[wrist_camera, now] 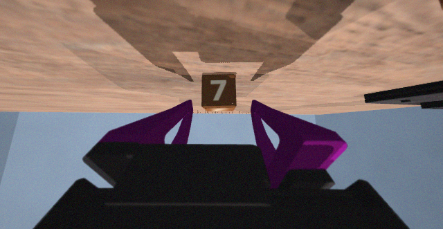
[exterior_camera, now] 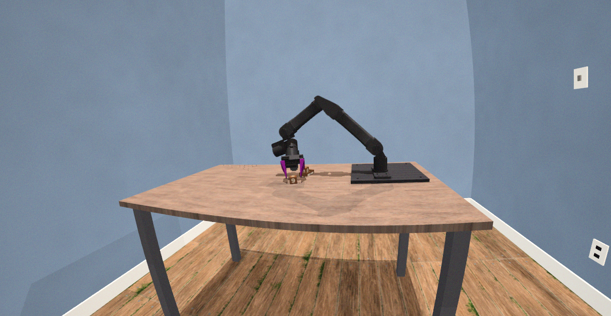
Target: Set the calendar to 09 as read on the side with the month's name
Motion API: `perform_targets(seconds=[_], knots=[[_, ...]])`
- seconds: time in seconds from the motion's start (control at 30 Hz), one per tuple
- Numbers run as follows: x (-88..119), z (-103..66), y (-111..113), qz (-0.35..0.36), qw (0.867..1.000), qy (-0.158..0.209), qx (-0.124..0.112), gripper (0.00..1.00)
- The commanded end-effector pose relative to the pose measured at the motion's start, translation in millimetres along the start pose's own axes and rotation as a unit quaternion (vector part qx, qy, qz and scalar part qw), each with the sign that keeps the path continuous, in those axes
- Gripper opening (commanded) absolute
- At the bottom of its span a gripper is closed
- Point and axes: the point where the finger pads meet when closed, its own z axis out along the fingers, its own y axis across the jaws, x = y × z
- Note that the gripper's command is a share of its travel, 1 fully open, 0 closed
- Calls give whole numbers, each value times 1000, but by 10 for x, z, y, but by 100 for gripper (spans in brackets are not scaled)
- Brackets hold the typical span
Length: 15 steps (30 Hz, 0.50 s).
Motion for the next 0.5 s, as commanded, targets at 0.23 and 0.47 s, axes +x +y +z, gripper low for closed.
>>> perform_targets(seconds=[0.23, 0.47], knots=[[306, -310, 34, -10, 1000, 0, -12, 66], [421, -424, 29, -10, 1000, 0, -12, 66]])
